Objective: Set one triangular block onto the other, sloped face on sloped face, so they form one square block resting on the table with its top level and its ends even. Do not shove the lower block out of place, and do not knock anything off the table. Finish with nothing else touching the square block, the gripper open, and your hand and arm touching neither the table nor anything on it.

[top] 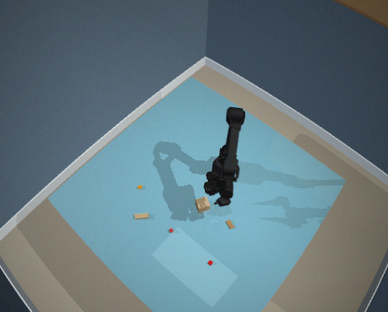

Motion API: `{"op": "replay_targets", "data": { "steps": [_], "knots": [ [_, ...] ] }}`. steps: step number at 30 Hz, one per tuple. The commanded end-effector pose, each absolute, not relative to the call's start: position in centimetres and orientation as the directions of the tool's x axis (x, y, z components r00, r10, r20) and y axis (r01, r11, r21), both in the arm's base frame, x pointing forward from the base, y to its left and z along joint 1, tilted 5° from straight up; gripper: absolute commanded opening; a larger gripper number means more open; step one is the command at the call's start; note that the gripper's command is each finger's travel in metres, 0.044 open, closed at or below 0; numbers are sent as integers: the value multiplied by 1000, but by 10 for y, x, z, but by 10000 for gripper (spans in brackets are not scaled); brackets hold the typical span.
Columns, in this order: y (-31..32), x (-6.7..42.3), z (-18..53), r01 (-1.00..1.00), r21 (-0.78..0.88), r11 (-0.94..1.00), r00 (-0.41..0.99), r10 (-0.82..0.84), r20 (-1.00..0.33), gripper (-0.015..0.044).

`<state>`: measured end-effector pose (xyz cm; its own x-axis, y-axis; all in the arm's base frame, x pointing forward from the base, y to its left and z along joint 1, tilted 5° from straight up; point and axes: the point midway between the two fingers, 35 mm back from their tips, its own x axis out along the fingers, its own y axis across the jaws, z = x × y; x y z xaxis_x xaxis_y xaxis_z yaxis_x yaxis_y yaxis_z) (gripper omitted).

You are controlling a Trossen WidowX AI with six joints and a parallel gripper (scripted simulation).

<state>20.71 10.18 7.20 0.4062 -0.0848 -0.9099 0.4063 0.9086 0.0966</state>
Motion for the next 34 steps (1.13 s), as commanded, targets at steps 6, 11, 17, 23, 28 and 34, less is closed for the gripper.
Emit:
{"op": "replay_targets", "data": {
  "steps": [6,11,17,23,28,34],
  "knots": [
    [101,202,83,406,103,908,412,-81,-908,440],
    [101,202,83,406,103,908,412,-81,-908,440],
    [101,202,83,406,103,908,412,-81,-908,440],
    [101,202,83,406,103,908,412,-81,-908,440],
    [101,202,83,406,103,908,412,-81,-908,440],
    [101,202,83,406,103,908,412,-81,-908,440]
  ]
}}
